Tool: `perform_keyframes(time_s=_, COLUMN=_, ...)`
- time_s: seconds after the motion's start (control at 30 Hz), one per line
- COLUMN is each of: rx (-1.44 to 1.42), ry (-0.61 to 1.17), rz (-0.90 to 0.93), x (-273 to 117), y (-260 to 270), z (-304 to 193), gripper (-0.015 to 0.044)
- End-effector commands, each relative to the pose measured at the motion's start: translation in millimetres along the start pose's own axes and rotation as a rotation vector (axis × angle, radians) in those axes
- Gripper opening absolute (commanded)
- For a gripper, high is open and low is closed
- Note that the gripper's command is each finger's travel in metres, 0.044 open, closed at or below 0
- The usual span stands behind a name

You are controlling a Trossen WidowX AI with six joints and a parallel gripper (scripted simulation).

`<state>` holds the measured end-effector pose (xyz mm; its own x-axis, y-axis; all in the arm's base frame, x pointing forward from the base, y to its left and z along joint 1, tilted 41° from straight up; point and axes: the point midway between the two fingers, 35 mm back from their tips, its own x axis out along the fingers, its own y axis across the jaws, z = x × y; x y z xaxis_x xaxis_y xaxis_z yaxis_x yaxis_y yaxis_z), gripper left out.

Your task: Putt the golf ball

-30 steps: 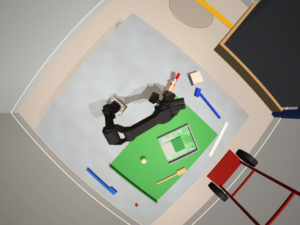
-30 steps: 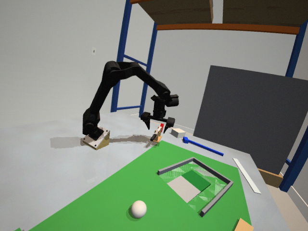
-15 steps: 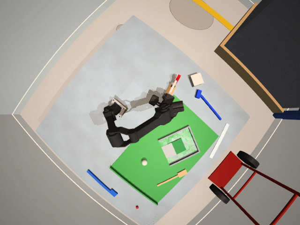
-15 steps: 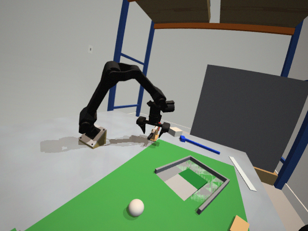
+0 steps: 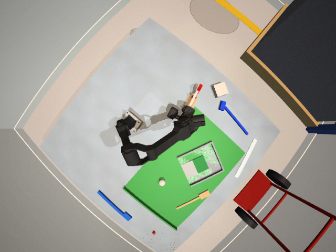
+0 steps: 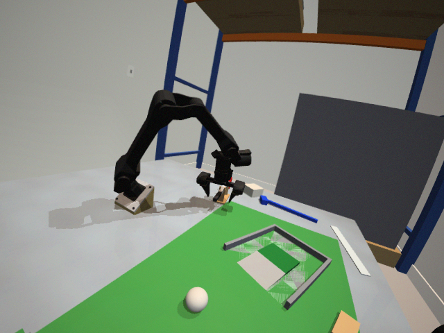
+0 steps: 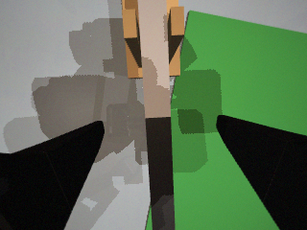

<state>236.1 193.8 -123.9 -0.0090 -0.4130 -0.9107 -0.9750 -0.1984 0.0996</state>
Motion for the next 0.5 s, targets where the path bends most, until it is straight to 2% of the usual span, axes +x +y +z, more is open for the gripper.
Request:
perform_keyframes(time_s=0.0, rx=-0.006, ry=0.007, rz=0.004, x=7.0, y=2.1, z=-3.1, gripper=0.0440)
perform_keyframes(time_s=0.1, rx=-0.006, ry=0.007, rz=0.004, x=8.0, y=2.1, z=-3.4, gripper=0.0440)
perform_keyframes(time_s=0.47, rx=0.000, ry=0.001, rz=0.002, x=4.9, y=0.4, z=-1.7, gripper=0.0151)
